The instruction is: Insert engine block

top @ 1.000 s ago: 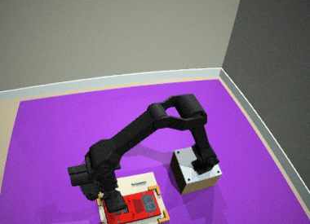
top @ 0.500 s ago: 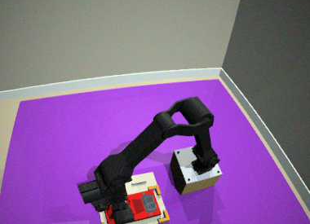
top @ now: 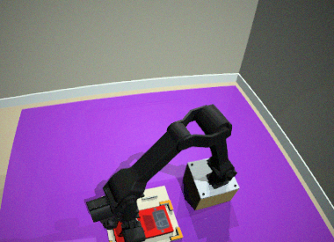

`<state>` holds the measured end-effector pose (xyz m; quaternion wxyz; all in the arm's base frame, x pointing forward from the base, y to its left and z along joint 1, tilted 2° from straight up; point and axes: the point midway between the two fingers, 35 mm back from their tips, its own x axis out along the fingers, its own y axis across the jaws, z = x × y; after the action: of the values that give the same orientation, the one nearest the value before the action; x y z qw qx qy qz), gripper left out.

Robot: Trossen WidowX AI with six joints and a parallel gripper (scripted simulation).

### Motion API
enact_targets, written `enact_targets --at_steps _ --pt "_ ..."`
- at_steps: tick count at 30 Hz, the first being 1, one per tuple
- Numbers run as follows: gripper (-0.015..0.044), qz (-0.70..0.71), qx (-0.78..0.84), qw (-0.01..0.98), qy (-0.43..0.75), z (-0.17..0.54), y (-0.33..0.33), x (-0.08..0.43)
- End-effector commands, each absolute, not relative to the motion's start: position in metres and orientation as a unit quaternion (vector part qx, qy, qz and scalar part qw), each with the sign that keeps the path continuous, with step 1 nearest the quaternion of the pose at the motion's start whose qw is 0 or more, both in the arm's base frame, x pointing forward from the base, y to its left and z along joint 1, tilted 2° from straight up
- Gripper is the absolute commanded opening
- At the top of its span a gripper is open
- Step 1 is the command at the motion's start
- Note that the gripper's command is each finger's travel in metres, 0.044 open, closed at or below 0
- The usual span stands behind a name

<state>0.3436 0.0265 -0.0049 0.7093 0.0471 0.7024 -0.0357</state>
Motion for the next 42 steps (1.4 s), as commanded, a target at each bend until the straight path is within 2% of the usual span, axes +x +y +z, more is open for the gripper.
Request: enact_targets --at_steps 1,42 --pt "0.0160 -0.032 0.047 0.710 0.701 -0.0047 0.0273 0.3440" --pt "0.0160 -0.031 0.046 0.711 0.701 -0.0075 0.0283 0.3454"
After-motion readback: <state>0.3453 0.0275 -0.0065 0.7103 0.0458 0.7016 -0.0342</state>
